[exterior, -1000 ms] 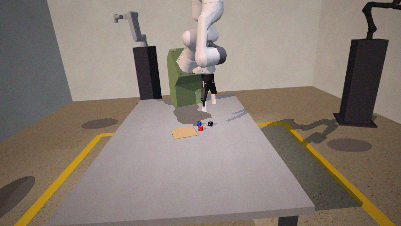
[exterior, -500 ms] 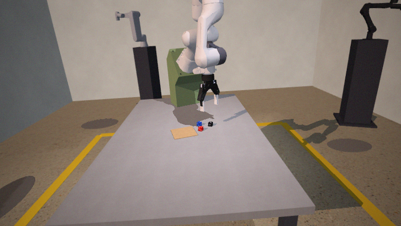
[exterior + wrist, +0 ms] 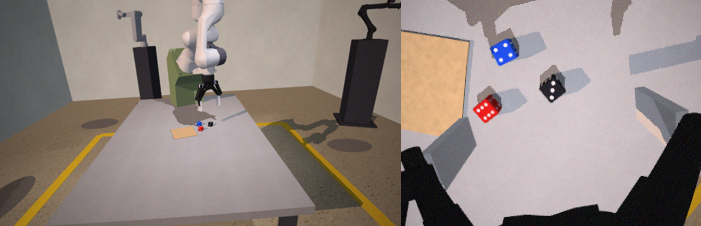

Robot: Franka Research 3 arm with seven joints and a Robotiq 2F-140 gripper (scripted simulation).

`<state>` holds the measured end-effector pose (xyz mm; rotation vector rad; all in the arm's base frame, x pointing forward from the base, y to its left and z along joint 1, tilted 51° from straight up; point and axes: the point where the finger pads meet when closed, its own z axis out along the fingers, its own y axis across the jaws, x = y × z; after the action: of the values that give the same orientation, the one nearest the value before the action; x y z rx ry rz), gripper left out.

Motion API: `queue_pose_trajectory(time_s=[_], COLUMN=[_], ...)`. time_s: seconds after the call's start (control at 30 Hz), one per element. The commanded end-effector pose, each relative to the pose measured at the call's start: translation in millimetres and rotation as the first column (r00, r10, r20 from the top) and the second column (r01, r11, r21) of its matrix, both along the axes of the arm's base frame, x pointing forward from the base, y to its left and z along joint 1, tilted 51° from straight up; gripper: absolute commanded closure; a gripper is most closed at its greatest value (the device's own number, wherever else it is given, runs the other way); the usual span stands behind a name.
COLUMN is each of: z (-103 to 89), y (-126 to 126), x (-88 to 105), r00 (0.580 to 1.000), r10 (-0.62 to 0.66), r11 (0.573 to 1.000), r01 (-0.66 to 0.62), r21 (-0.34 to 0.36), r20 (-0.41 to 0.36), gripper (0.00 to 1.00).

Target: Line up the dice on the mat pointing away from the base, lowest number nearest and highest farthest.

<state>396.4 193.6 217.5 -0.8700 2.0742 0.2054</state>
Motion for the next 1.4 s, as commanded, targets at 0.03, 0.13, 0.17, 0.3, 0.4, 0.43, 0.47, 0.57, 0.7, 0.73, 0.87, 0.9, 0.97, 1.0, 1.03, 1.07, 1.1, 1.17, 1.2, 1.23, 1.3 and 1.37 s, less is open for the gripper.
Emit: queue_pose_trajectory(time_s=[0.03, 0.13, 0.17, 0.3, 0.4, 0.43, 0.47, 0.57, 0.7, 0.73, 0.87, 0.9, 0.97, 1.0, 1.03, 1.07, 1.1, 1.17, 1.2, 1.23, 1.3, 1.37], z=[0.5, 0.0, -0.1, -0.7, -0.9, -1.3, -1.5, -1.9, -2.6, -2.8, -3.4, -3.6, -3.6, -3.8, -4.2, -4.4, -4.6, -4.8, -5.1, -5.3, -5.6, -6.0], y=[1.9, 2.1, 2.2, 2.5, 2.6, 2.9, 2.9, 3.2, 3.5, 3.6, 4.0, 4.0, 4.0, 4.1, 4.4, 4.4, 4.5, 4.6, 4.8, 4.9, 5.1, 5.2], x=[1.7, 2.1, 2.2, 2.6, 2.7, 3.0, 3.1, 3.4, 3.8, 3.9, 4.3, 4.4, 4.4, 4.5, 4.7, 4.8, 4.9, 5.0, 5.2, 5.3, 5.5, 5.7], r00=[0.989, 0.983, 0.98, 0.97, 0.967, 0.959, 0.955, 0.945, 0.928, 0.924, 0.905, 0.9, 0.9, 0.894, 0.881, 0.875, 0.87, 0.862, 0.852, 0.846, 0.834, 0.821], r10=[-0.127, -0.154, -0.162, -0.194, -0.202, -0.223, -0.231, -0.251, -0.278, -0.284, -0.309, -0.314, -0.314, -0.321, -0.333, -0.338, -0.343, -0.349, -0.356, -0.36, -0.369, -0.375], r11=[0.985, 0.977, 0.973, 0.959, 0.955, 0.943, 0.938, 0.923, 0.899, 0.893, 0.866, 0.859, 0.859, 0.85, 0.832, 0.825, 0.817, 0.806, 0.792, 0.784, 0.765, 0.748], r01=[0.135, 0.167, 0.178, 0.219, 0.23, 0.258, 0.269, 0.299, 0.342, 0.352, 0.395, 0.405, 0.405, 0.418, 0.442, 0.452, 0.463, 0.476, 0.493, 0.503, 0.523, 0.542], r21=[0.108, 0.136, 0.145, 0.18, 0.189, 0.211, 0.219, 0.242, 0.272, 0.279, 0.306, 0.312, 0.312, 0.32, 0.334, 0.339, 0.345, 0.352, 0.36, 0.365, 0.374, 0.383], r20=[-0.079, -0.103, -0.111, -0.144, -0.153, -0.176, -0.185, -0.211, -0.247, -0.256, -0.293, -0.303, -0.303, -0.314, -0.336, -0.345, -0.355, -0.367, -0.383, -0.392, -0.412, -0.43], gripper=[0.0, 0.0, 0.0, 0.0, 0.0, 0.0, 0.0, 0.0, 0.0, 0.0, 0.0, 0.0, 0.0, 0.0, 0.0, 0.0, 0.0, 0.0, 0.0, 0.0, 0.0, 0.0])
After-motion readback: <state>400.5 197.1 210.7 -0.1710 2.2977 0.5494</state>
